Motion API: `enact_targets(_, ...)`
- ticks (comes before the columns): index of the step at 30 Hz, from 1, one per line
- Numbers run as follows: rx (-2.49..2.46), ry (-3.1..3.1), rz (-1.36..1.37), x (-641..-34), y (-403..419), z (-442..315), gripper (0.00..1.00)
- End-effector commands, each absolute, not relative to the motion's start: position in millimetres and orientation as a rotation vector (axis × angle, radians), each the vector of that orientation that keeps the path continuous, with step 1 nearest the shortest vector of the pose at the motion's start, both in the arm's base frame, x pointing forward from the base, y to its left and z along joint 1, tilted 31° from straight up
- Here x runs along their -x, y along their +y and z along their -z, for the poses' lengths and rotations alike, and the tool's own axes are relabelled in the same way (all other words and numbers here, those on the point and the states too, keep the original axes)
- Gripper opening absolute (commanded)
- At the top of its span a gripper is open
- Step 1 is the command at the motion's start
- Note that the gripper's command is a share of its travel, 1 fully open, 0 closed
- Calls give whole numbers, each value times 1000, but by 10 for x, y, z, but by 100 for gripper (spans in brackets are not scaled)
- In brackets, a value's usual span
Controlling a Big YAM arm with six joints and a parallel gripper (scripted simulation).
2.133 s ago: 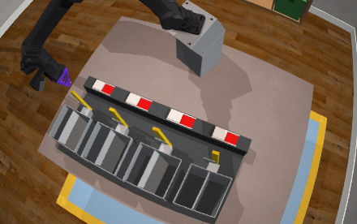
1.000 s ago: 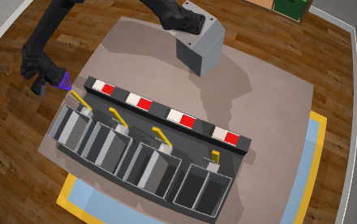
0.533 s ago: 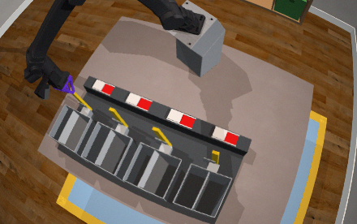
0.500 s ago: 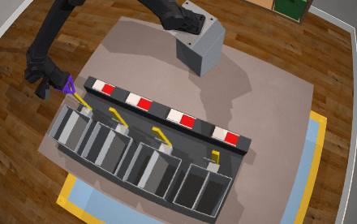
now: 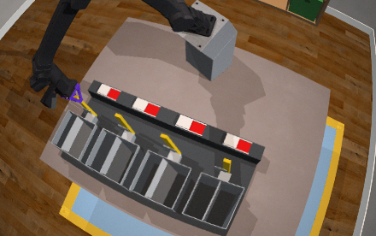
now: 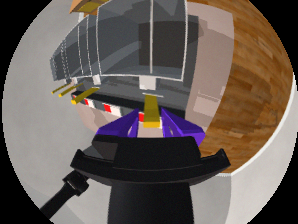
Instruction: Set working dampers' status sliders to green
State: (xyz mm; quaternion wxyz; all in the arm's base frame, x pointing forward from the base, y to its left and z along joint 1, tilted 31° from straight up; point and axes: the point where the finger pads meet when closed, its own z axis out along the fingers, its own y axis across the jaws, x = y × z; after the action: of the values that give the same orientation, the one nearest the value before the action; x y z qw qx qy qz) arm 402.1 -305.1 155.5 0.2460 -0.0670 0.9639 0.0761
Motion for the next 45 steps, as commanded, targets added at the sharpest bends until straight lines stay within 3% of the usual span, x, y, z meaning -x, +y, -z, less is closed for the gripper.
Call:
enact_targets(1,172,2648,-238,-4083,-3007,-1369,36)
enact_targets(45,169,2649,-239,-4089,-3006,-1335,36)
